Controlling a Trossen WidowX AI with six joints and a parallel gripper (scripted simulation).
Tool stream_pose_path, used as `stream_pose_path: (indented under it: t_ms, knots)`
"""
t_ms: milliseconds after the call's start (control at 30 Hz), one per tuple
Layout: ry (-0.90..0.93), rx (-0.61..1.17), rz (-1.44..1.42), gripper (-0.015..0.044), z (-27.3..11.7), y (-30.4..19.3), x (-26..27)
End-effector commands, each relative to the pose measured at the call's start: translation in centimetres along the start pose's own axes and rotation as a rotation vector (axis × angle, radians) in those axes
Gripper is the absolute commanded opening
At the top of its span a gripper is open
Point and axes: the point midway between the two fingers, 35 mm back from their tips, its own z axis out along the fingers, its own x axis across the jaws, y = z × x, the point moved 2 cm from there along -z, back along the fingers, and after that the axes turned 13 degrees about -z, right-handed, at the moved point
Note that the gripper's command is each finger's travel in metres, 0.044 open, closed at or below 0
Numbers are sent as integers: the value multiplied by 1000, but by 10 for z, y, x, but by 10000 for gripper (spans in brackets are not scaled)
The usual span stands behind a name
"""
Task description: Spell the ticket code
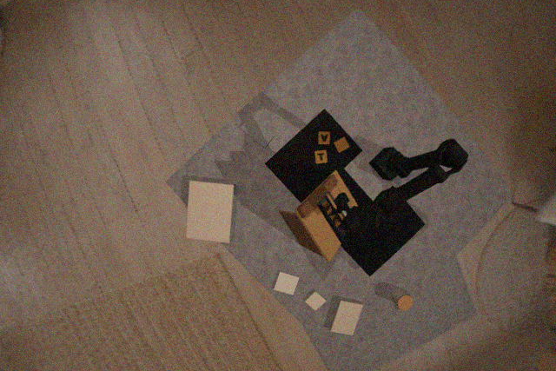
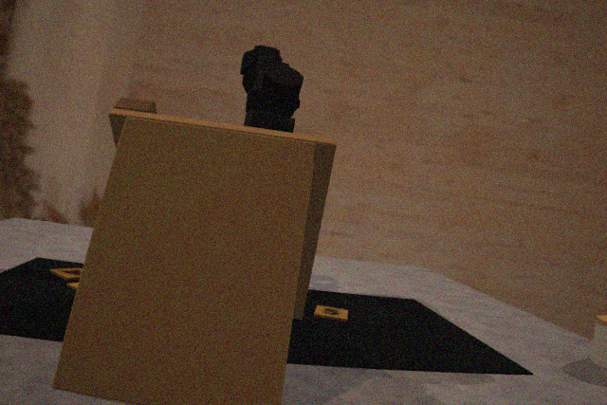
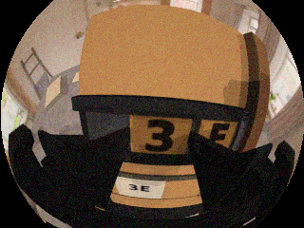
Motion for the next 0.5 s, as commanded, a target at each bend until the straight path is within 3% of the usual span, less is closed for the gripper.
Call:
stream_pose_path:
  t_ms: [0,467]
  knots:
    - [3,-3,-3,295,-5,0,0]
    - [4,-2,-3,295,-18,0,1]
